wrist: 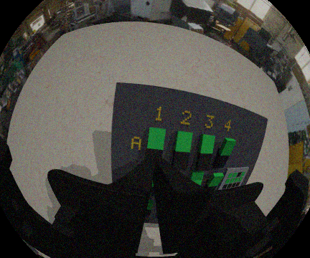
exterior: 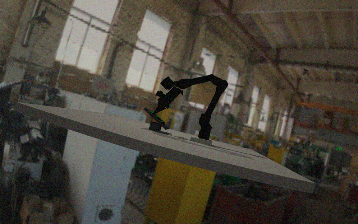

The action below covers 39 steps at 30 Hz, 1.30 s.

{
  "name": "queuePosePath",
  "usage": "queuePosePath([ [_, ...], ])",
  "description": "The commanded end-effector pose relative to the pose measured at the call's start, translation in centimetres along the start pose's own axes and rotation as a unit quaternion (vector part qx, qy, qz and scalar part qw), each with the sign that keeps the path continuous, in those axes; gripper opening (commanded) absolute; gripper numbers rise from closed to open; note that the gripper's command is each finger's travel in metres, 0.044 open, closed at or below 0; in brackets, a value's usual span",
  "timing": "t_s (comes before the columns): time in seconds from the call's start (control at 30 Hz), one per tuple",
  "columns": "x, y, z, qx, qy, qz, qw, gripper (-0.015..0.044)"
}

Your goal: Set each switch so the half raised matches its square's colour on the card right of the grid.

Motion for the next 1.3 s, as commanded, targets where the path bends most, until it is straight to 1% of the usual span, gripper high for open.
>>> queuePosePath([
  [0.0, -0.16, -0.14, 0.0, 0.002, 0.0, 0.002, 1.0, 0.0],
  [1.27, -0.26, 0.03, 0.0, 0.0, 0.0, 0.0, 1.0, 0.0],
])
Point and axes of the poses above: the point midway between the two fingers, 35 mm back from their tips, its own x axis back along the fingers, its own z axis across the jaws, y = z × x, the point moved 4 cm from there along x, back along the fingers, and after that the axes turned 4 degrees about -x, right-handed, at the moved point
